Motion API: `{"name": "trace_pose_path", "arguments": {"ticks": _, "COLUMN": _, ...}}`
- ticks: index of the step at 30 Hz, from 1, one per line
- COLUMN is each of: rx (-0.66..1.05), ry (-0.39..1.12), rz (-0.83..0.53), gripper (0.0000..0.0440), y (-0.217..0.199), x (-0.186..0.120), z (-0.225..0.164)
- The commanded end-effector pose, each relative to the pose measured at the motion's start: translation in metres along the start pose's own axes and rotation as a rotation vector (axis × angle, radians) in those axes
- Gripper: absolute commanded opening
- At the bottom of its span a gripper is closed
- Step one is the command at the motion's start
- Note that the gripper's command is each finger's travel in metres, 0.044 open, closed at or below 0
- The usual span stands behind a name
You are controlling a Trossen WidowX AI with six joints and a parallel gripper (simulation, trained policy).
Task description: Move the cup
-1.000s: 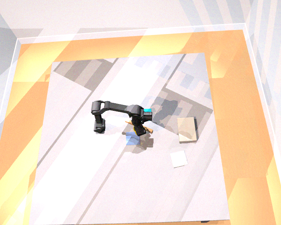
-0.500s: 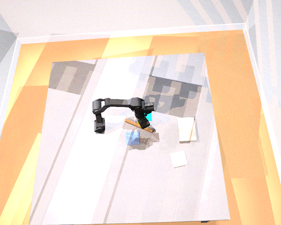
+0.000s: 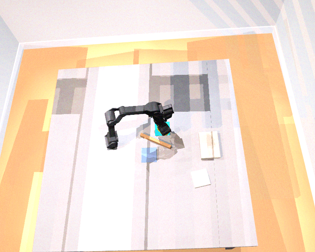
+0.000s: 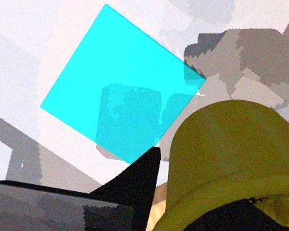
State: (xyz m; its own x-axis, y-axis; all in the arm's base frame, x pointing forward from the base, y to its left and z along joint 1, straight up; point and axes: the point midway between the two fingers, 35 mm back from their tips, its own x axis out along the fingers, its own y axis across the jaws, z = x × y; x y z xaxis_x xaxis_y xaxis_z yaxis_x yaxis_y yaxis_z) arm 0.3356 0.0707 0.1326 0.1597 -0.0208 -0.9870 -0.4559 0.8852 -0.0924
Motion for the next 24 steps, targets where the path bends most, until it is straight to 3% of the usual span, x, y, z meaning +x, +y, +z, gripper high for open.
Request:
{"name": "trace_pose_path", "arguments": {"ticks": 1, "rx": -0.012, "ry": -0.02, "rz": 0.004, "gripper": 0.0, "y": 0.015, "x": 0.004, "z": 0.011}}
{"name": "trace_pose_path", "arguments": {"ticks": 20, "rx": -0.02, "ry": -0.024, "rz": 0.001, "gripper": 0.0001, "y": 0.064, "x": 0.045, "z": 0.02}}
{"name": "trace_pose_path", "arguments": {"ticks": 24, "rx": -0.015, "ry": -0.02, "rz": -0.006, "gripper": 0.0022, "y": 0.065, "x": 0.056, "z": 0.017}}
